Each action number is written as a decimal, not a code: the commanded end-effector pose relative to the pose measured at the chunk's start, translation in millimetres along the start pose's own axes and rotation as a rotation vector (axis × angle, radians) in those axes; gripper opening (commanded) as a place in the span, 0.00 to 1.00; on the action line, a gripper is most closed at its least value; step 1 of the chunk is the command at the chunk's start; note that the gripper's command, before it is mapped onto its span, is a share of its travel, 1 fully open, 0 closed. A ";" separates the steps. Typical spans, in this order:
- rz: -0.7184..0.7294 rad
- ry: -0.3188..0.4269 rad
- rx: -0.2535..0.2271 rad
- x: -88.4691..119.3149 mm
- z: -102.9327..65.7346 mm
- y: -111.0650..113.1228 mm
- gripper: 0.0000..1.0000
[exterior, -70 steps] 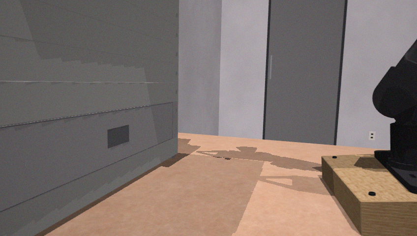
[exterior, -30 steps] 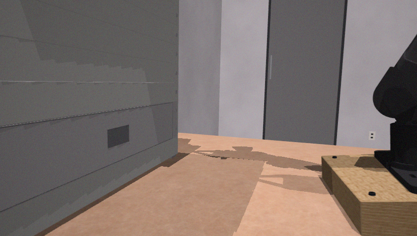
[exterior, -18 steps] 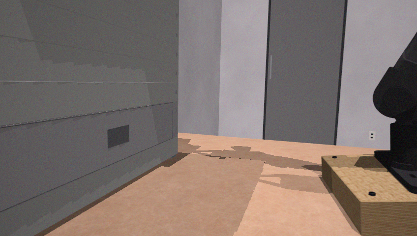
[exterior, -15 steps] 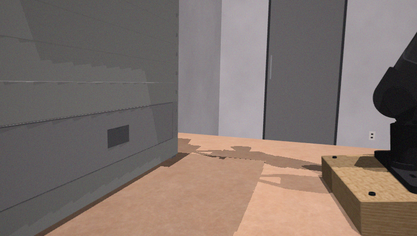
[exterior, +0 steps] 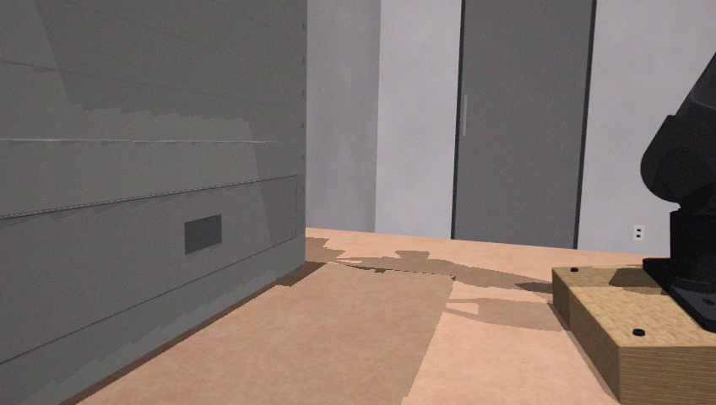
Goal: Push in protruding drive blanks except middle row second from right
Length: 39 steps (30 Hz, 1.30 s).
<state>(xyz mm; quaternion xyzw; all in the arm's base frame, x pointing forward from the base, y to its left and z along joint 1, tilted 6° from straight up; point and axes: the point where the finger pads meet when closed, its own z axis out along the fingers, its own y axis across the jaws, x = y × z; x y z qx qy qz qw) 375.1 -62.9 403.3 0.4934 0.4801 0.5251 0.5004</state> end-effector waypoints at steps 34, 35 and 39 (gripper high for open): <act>-0.037 -0.029 -0.066 -11.1 15.4 31.1 0.00; -0.037 -0.029 -0.066 -11.1 15.4 31.1 0.00; -0.037 -0.029 -0.066 -11.1 15.4 31.1 0.00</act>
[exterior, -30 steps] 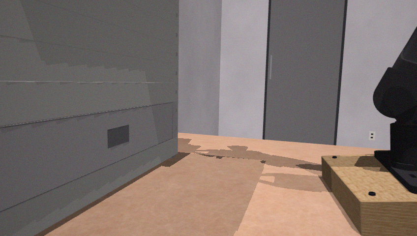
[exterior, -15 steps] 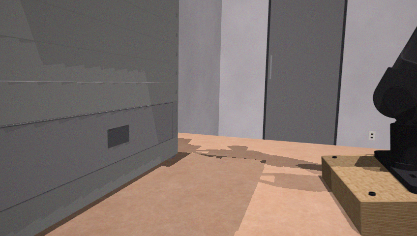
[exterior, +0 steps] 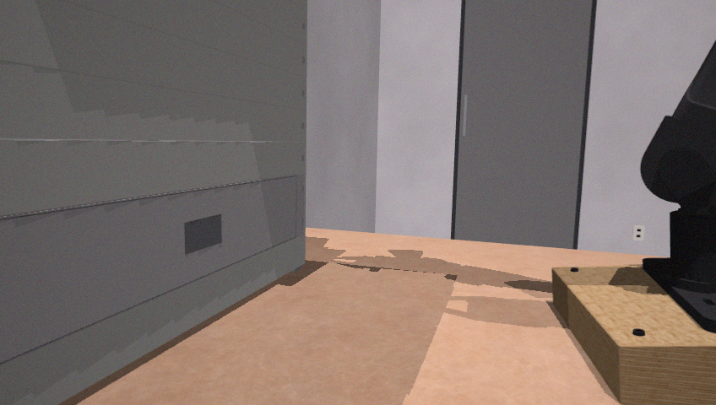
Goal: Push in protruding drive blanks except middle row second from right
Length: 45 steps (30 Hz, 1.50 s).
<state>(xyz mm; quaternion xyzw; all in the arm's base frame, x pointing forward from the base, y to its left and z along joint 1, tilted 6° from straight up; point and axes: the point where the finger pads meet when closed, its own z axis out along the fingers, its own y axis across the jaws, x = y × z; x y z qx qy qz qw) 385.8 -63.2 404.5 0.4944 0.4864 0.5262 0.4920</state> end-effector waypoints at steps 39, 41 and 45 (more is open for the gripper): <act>-0.042 -0.046 -0.080 -13.6 6.5 33.8 0.00; -0.042 -0.046 -0.080 -13.6 6.5 33.8 0.00; -0.042 -0.046 -0.080 -13.6 6.5 33.8 0.00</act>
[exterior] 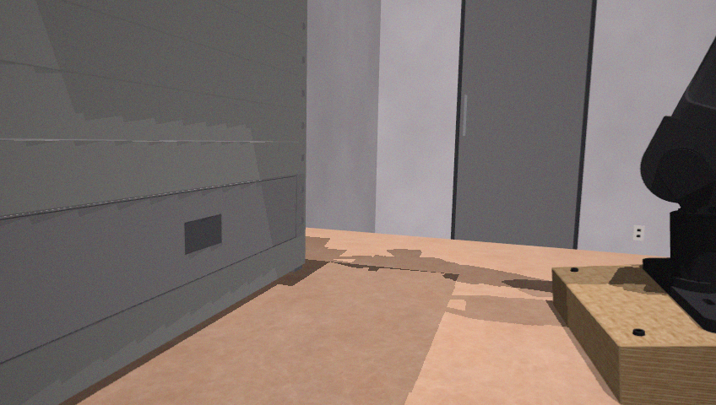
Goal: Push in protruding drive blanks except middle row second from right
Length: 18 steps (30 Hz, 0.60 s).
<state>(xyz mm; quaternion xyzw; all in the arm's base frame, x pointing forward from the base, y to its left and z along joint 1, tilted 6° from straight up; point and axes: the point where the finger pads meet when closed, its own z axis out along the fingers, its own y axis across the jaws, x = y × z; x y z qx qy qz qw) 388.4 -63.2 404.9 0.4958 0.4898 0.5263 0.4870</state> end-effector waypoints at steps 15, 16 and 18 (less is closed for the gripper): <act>-0.046 -0.053 -0.090 -15.3 6.1 36.9 0.00; -0.046 -0.053 -0.090 -15.3 6.1 36.9 0.00; -0.046 -0.053 -0.090 -15.3 6.1 36.9 0.00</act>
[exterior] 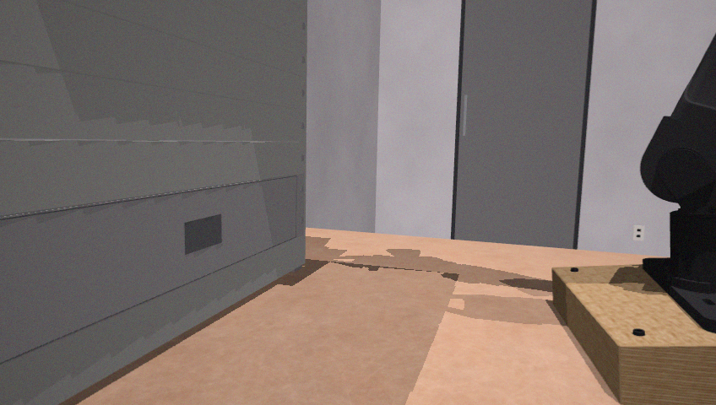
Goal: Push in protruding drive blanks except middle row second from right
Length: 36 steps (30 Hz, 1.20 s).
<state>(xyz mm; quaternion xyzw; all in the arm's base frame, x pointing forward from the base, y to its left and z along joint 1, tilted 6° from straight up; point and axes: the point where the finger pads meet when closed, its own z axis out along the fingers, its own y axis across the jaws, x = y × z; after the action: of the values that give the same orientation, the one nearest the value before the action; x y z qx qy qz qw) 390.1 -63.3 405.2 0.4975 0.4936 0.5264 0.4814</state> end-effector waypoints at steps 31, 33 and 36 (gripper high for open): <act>-0.050 -0.061 -0.101 -17.0 6.6 40.0 0.00; -0.050 -0.061 -0.101 -17.0 6.6 40.0 0.00; -0.050 -0.061 -0.101 -17.0 6.6 40.0 0.00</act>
<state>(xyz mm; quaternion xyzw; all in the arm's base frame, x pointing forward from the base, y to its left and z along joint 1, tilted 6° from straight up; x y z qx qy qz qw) 393.1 -63.4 405.6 0.4986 0.4970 0.5268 0.4764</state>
